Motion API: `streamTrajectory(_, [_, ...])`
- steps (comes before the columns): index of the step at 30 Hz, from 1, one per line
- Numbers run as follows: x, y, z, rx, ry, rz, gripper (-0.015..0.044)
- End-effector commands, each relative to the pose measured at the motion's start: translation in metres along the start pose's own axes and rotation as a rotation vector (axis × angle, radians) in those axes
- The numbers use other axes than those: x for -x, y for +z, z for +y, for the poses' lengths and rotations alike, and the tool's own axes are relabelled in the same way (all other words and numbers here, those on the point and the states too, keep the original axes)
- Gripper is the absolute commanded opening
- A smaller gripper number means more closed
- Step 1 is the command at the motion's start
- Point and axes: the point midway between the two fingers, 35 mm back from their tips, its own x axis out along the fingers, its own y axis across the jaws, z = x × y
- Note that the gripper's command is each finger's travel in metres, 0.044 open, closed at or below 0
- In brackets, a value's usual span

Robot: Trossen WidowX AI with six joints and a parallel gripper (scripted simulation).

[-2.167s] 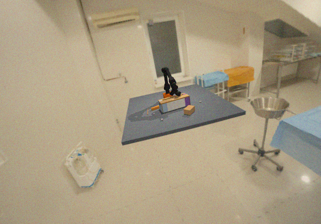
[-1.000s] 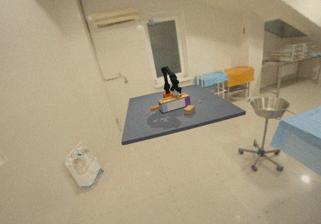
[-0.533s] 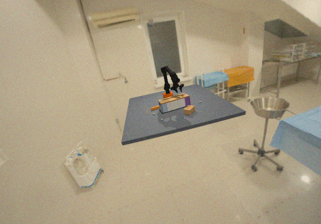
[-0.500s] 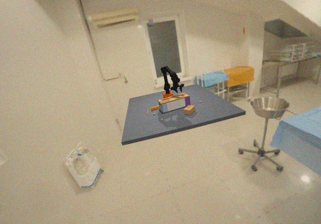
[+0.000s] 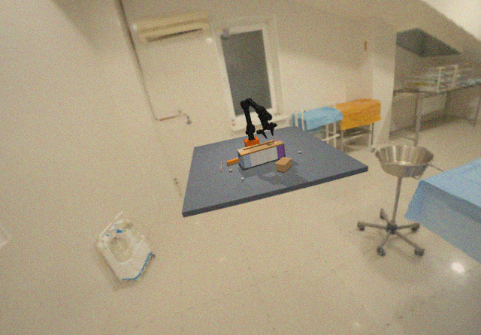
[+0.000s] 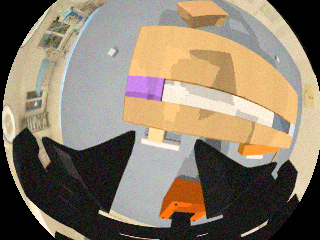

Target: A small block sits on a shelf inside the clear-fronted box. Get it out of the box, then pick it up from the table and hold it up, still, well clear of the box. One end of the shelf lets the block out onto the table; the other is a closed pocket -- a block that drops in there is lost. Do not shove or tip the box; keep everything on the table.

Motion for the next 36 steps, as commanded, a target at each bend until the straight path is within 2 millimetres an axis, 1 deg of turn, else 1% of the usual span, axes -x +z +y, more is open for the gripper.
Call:
streamTrajectory(1, [-0.005, -0.019, 0.011, 0.971, -0.113, -0.016, 0.0285])
streamTrajectory(19, [-0.002, -0.030, 0.025, 1.934, -0.238, 0.028, 0.0285])
streamTrajectory(36, [0.001, -0.040, 0.035, 2.813, -0.368, 0.168, 0.0285])
